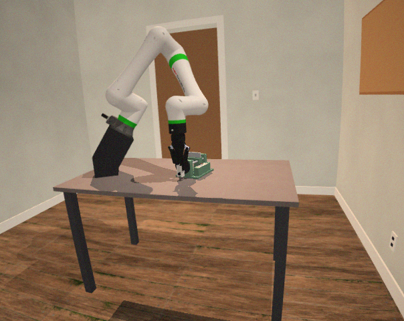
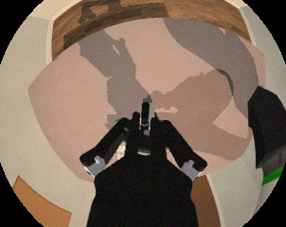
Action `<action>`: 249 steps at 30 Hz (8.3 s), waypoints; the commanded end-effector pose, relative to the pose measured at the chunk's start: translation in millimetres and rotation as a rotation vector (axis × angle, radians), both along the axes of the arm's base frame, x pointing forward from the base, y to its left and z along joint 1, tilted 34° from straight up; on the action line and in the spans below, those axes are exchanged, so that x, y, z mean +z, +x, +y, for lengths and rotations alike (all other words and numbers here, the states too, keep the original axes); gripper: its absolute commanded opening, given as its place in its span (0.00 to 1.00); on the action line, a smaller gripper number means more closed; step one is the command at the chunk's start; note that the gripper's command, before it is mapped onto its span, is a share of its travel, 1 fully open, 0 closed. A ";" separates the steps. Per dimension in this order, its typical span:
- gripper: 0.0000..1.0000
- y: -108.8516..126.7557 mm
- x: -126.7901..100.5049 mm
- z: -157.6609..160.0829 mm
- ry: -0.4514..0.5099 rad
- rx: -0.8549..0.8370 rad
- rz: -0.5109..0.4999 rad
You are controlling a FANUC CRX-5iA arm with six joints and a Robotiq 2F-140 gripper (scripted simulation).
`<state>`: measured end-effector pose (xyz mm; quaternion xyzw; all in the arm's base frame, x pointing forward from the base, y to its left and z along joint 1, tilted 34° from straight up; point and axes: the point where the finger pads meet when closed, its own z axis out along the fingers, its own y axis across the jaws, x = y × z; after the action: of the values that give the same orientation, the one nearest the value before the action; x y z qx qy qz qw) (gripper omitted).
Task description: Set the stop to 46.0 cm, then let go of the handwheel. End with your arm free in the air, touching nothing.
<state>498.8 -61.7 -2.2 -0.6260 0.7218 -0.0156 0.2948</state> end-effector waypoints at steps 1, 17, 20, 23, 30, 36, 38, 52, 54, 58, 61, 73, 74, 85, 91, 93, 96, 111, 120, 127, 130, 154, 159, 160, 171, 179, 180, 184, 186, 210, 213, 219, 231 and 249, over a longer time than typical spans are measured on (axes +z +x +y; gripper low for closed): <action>0.04 0.5 0.4 -0.4 0.000 0.000 -0.001; 0.04 3.6 3.0 -1.7 0.000 0.000 -0.001; 0.04 4.6 4.1 -2.2 0.000 0.000 -0.001; 0.04 5.7 5.4 -2.8 0.000 0.000 -0.001; 0.04 7.8 8.0 -4.1 0.000 0.000 -0.001; 0.04 10.4 12.8 -6.3 0.000 0.000 -0.001; 0.04 11.2 15.0 -7.3 0.000 0.000 -0.001; 0.04 12.4 30.5 -14.3 0.000 0.000 -0.001; 0.04 11.7 33.1 -15.4 0.000 0.000 -0.001; 0.04 9.9 38.0 -17.5 0.000 0.000 -0.001; 0.04 9.3 39.2 -18.0 0.000 0.000 -0.001; 0.04 -1.0 50.8 -22.7 0.000 0.000 -0.001; 0.04 -2.2 51.6 -23.0 0.000 0.000 -0.001; 0.04 -14.3 56.8 -24.7 0.000 0.000 -0.001; 0.04 -24.6 57.7 -24.7 0.000 0.000 -0.001; 0.04 -28.5 57.4 -24.3 0.000 0.000 -0.001; 0.04 -30.5 57.0 -24.1 0.000 0.000 -0.001; 0.04 -54.2 40.1 -15.4 0.000 0.000 -0.001; 0.04 -56.7 18.6 -5.8 0.000 0.000 -0.001; 0.04 -50.3 6.0 -0.5 0.000 0.000 -0.001; 0.04 -49.0 4.7 0.0 0.000 0.000 -0.001; 0.04 -4.0 -2.4 1.1 0.000 0.000 -0.001; 0.04 6.5 6.3 -3.3 0.000 0.000 -0.001; 0.04 8.2 8.8 -4.5 0.000 0.000 -0.001; 0.04 10.4 36.9 -17.0 0.000 0.000 -0.001; 0.04 0.6 49.6 -22.2 0.000 0.000 -0.001; 0.04 0.6 49.6 -22.2 0.000 0.000 -0.001; 0.04 -6.6 54.0 -23.9 0.000 0.000 -0.001; 0.04 -10.4 55.6 -24.4 0.000 0.000 -0.001; 0.04 -53.2 41.8 -16.2 0.000 0.000 -0.001; 0.04 -55.5 37.5 -14.2 0.000 0.000 -0.001; 0.04 -57.7 25.0 -8.6 0.000 0.000 -0.001; 0.04 -52.2 8.7 -1.6 0.000 0.000 -0.001; 0.04 -37.7 -3.4 3.1 0.000 0.000 -0.001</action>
<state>460.1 -58.6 -5.2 -0.6259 0.7218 -0.0159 0.2949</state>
